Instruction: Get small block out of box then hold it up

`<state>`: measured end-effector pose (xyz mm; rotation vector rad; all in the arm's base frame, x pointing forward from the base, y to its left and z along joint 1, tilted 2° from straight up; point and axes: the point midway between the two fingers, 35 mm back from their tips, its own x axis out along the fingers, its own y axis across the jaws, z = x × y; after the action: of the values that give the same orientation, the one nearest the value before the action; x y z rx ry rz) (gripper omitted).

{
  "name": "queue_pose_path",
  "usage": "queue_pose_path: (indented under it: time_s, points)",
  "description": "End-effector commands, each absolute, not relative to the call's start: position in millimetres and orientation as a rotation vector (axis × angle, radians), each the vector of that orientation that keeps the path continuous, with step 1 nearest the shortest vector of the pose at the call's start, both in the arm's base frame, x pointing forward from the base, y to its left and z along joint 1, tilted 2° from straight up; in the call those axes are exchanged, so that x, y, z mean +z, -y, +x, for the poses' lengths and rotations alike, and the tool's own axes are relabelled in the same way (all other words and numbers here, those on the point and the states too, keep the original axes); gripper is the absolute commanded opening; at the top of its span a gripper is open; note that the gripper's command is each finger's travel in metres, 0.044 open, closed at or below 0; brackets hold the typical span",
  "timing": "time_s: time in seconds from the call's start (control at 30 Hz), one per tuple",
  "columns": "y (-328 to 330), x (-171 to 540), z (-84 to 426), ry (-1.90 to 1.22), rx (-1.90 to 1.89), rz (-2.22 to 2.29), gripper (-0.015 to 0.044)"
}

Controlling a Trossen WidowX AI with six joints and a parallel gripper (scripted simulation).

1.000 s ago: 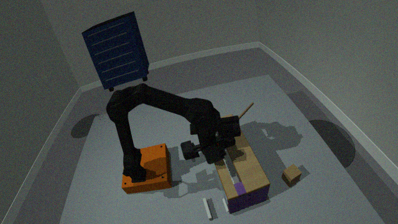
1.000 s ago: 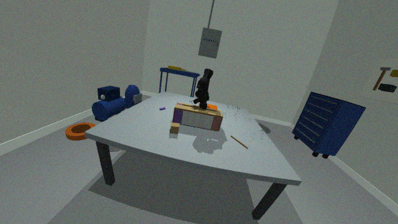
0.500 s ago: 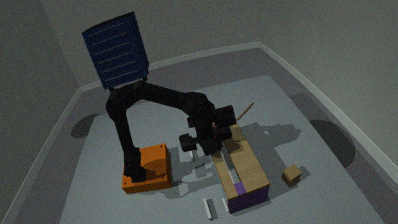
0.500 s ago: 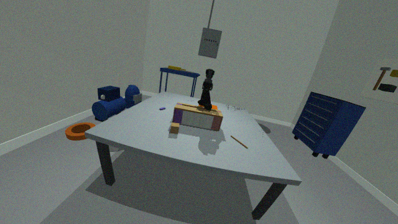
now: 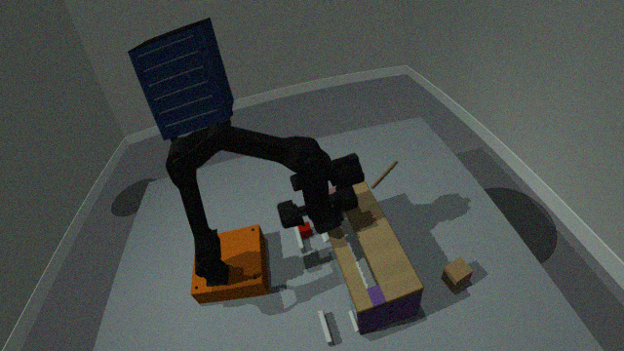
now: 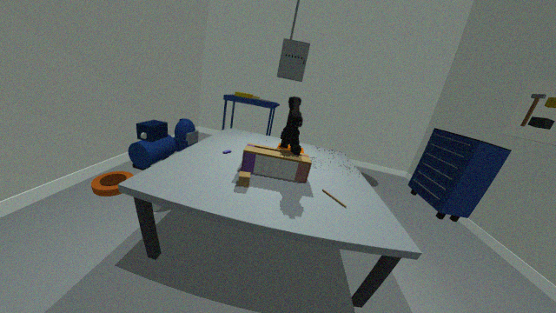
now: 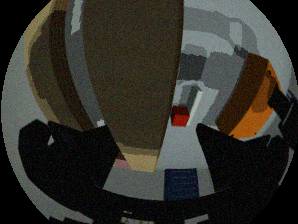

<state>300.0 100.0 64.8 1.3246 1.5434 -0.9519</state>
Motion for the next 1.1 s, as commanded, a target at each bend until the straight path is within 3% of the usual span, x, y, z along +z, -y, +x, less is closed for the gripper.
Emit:
queue_pose_path:
  time_s: [0.0, 0.1, 0.33, 0.4, 0.5, 1.07]
  points:
    - [-100.8, 91.1, 304.2, -1.535, -0.943, 1.335, 0.0400]
    - [-98.4, 121.5, 303.3, -1.535, -0.941, 1.331, 0.0400]
    - [-98.6, 119.1, 303.8, -1.529, -0.941, 1.337, 0.0400]
    - [-107.1, 122.6, 298.0, -1.526, -0.925, 1.323, 0.0348]
    - [-118.2, 126.2, 289.3, -1.550, -0.747, 1.162, 0.0285]
    - [-134.5, 126.4, 274.1, -1.390, 0.461, -0.231, 0.0285]
